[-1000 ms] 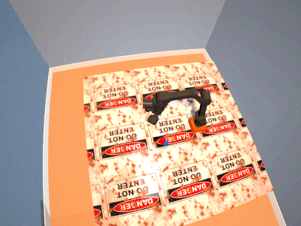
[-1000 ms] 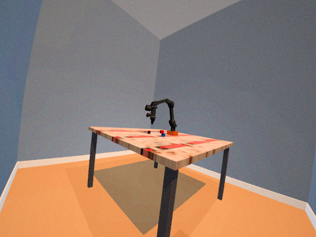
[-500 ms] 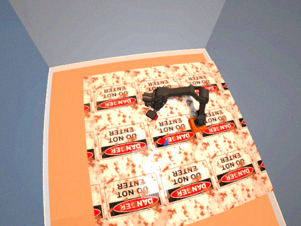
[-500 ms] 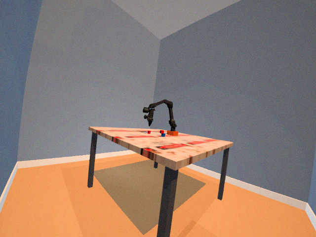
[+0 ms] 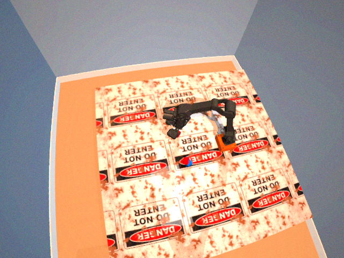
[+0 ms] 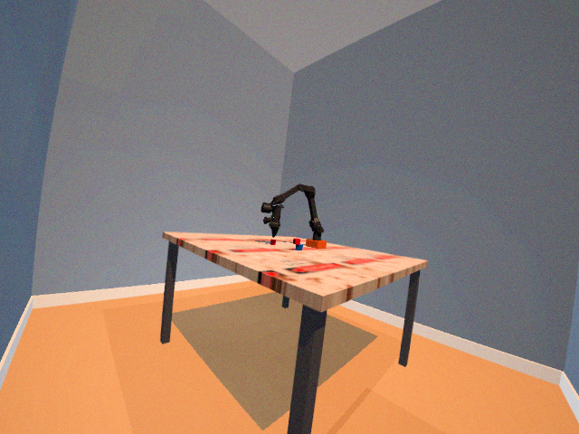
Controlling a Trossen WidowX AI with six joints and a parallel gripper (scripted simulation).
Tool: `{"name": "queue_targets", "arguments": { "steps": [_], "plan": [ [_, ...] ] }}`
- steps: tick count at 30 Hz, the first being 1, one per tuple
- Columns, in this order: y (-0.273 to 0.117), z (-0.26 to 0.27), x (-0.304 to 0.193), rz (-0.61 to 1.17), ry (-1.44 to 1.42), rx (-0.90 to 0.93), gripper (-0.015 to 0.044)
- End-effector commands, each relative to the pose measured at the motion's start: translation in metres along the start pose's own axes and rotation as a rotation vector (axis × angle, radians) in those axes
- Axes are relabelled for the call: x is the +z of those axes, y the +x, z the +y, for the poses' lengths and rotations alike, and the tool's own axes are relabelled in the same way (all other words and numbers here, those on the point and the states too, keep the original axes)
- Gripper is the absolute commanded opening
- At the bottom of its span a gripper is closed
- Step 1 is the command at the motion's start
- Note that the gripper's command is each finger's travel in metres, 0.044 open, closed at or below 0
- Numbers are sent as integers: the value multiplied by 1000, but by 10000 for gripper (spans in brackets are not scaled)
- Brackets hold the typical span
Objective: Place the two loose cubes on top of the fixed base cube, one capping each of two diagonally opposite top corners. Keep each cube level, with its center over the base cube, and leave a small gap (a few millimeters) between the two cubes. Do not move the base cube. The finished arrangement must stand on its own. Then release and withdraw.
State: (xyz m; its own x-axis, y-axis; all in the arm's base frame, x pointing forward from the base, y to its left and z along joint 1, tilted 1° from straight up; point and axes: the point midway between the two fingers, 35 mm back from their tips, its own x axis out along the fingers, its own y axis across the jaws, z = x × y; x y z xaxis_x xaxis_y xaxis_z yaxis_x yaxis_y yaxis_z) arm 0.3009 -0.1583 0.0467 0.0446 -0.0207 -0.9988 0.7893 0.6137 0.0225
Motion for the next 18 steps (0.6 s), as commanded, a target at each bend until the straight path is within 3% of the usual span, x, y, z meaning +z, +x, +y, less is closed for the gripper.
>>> {"name": "queue_targets", "arguments": {
  "steps": [1, 18],
  "plan": [
    [7, 0, -1, 3, -5, 2, 265],
    [33, 0, -1, 3, -5, 2, 265]
  ]
}}
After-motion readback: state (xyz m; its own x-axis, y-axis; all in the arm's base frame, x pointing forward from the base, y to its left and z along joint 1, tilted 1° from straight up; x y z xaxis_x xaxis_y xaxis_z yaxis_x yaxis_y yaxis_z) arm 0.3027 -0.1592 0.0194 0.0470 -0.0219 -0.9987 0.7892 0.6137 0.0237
